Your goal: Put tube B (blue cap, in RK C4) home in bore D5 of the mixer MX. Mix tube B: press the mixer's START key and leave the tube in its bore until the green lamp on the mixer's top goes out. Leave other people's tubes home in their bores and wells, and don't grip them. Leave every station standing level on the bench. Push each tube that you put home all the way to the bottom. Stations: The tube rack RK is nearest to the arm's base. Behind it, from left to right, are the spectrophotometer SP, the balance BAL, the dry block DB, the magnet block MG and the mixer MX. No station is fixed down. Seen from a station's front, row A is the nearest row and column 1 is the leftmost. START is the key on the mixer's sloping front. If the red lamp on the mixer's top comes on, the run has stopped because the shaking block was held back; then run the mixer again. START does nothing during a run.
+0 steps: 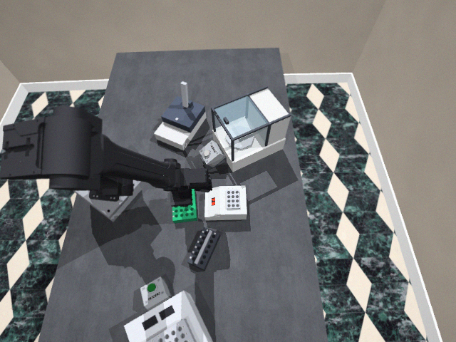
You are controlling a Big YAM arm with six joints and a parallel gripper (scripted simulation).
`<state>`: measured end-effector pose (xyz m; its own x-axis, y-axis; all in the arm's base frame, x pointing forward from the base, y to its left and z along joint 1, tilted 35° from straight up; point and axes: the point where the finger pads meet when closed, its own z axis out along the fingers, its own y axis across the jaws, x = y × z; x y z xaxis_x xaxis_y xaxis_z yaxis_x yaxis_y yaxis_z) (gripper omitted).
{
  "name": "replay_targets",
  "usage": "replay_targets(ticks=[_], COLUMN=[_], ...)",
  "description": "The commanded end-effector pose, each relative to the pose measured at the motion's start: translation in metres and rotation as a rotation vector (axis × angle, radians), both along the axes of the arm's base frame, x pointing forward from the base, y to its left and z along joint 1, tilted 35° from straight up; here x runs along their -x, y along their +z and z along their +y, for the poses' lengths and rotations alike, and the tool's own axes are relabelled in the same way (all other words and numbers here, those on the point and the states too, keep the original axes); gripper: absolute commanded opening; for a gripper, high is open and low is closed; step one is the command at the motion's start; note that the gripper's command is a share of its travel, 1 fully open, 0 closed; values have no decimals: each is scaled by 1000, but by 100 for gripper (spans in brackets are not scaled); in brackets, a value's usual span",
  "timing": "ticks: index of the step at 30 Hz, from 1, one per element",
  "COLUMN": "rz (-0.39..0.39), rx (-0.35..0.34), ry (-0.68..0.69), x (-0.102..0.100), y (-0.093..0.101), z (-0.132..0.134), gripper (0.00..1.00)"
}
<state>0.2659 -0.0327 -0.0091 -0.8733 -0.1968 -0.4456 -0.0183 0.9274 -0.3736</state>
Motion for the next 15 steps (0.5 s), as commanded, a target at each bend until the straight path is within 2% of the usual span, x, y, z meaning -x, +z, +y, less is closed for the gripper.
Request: replay_targets(ticks=[1,15], rz=[14,14], rx=[6,6], ry=[7,7], x=[2,-1], y=[-6,-11], z=[-3,-5], gripper=[36,36])
